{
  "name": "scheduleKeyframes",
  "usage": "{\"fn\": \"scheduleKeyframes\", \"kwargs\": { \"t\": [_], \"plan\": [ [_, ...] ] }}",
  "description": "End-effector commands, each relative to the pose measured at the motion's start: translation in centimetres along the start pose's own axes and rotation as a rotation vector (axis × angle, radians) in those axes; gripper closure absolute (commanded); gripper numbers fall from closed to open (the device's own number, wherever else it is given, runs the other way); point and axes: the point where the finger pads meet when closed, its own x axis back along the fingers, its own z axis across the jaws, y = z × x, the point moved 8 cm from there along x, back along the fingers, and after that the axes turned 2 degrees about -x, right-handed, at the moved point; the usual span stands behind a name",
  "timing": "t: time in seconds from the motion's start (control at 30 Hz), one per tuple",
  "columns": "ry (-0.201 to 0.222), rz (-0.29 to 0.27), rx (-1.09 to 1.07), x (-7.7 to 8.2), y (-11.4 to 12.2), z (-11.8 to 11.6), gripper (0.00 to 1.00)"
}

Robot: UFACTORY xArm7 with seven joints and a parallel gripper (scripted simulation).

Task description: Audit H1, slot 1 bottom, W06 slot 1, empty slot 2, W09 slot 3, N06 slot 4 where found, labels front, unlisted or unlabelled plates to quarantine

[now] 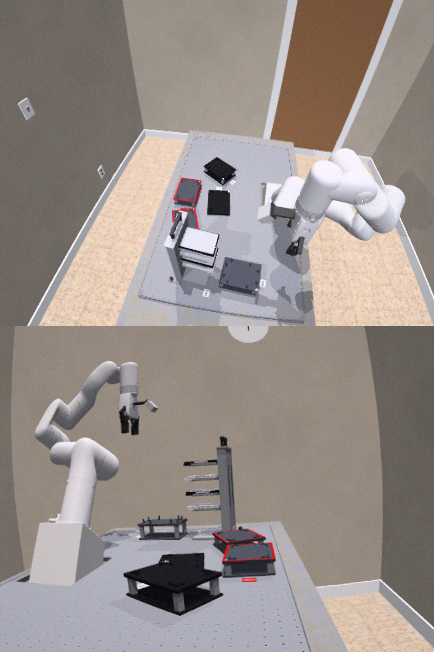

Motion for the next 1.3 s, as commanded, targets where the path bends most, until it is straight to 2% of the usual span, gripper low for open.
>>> {"fn": "scheduleKeyframes", "kwargs": {
  "t": [0.0,1.27],
  "plan": [
    [-0.002,0.001,0.000,-0.2,0.0,0.0,0.00],
    [-0.002,0.001,0.001,-5.6,0.0,0.0,0.00]
  ]
}}
